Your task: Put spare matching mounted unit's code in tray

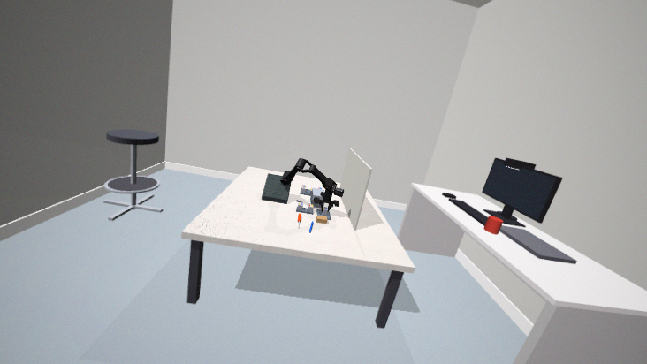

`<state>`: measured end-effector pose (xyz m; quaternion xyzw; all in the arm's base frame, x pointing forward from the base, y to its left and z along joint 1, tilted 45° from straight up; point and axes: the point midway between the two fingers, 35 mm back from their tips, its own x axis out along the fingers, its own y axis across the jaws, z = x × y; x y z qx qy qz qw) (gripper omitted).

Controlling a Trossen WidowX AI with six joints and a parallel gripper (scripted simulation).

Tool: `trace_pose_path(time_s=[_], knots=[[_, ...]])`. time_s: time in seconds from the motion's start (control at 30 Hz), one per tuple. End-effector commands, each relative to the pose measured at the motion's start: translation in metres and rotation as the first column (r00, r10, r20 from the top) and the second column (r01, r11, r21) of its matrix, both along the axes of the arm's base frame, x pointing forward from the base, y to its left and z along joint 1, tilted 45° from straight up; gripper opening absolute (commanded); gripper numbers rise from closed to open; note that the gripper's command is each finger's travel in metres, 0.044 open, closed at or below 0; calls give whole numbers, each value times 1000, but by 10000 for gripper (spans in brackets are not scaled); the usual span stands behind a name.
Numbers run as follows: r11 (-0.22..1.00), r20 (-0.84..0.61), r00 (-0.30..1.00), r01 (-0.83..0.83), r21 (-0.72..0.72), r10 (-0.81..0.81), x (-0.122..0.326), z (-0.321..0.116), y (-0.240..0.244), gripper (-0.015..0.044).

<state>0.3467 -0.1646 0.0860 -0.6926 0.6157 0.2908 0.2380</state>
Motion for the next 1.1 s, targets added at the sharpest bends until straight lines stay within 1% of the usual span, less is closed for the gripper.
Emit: trace_pose_path(time_s=[0.0, 0.53, 0.6, 0.73, 0.8, 1.07], knots=[[1000, 0, 1000, 0, 0, 0, 0, 0, 0, 26], [1000, 0, 1000, 0, 0, 0, 0, 0, 0, 440], [1000, -1, 1000, 0, 4, 0, 1, 7, 9, 440], [1000, -6, 1000, -3, 12, 3, -3, 54, 60, 440], [1000, -8, 1000, -5, 10, 5, -8, 71, 76, 440], [1000, -3, 1000, -18, 14, 18, -6, 70, 77, 440]])
